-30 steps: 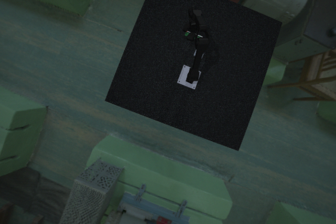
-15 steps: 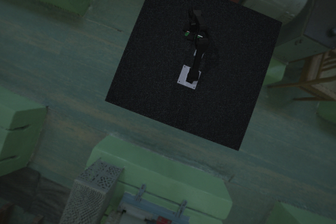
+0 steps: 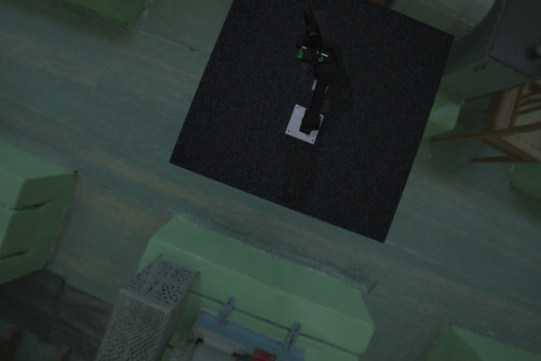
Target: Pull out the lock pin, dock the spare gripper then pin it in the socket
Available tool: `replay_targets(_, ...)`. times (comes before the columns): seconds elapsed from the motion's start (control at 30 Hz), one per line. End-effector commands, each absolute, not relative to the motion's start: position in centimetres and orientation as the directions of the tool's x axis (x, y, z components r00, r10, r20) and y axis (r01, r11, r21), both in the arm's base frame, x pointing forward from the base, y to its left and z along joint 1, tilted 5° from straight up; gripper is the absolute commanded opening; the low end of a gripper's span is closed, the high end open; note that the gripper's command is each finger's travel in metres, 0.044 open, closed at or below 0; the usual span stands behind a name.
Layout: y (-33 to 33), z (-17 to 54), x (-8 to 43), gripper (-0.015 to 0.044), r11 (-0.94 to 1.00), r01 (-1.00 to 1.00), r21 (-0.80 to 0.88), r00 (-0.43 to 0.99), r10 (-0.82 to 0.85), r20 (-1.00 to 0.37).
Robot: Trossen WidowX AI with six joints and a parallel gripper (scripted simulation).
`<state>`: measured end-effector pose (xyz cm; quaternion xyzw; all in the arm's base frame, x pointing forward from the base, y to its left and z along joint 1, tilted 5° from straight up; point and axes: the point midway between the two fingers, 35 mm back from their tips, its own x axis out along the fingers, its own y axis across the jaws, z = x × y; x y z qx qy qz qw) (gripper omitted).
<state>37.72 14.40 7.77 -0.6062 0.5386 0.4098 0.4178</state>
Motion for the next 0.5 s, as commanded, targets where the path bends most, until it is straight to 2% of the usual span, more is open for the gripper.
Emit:
replay_targets(0.0, 14.4, 8.7, 37.7, 0.0000, -0.068, -0.995, -0.068, 0.086, -0.312, -0.946)
replay_targets(0.47, 14.5, 10.9, 37.4, 0.0000, -0.072, -0.995, -0.065, 0.084, -0.311, -0.947)
